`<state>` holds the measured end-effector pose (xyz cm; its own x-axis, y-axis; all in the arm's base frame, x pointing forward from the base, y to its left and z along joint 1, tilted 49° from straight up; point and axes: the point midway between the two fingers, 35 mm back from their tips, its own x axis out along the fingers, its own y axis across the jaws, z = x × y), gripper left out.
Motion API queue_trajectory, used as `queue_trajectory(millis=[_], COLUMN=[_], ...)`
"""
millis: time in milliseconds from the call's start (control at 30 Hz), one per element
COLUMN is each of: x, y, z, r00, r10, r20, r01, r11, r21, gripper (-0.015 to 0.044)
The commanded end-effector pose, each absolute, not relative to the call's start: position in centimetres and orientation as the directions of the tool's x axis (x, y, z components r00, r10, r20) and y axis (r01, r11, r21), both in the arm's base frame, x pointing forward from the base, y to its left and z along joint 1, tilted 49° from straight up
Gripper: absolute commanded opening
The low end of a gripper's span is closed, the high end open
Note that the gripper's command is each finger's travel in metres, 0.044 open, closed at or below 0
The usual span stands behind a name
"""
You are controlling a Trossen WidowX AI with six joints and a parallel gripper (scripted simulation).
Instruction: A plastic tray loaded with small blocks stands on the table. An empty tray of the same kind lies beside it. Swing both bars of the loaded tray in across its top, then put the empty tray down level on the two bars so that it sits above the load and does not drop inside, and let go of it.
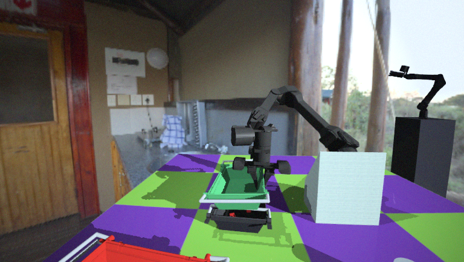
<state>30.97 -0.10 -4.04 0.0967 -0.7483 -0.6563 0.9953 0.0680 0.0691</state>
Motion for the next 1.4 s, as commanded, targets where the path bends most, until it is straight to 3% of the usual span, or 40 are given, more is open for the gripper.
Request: queue_trajectory(millis=[0, 900, 1367], x=[30.28, 30.28, 30.28], y=[-0.86, -0.86, -0.86], z=[-4.41, -4.41, -4.41], r00=[0.064, 0.064, 0.064], r10=[-0.753, -0.753, -0.753], r20=[-0.655, -0.655, -0.655], r01=[0.998, 0.998, 0.998], r11=[0.052, 0.052, 0.052], r21=[0.038, 0.038, 0.038], gripper=[0.0000, 0.0000, 0.0205])
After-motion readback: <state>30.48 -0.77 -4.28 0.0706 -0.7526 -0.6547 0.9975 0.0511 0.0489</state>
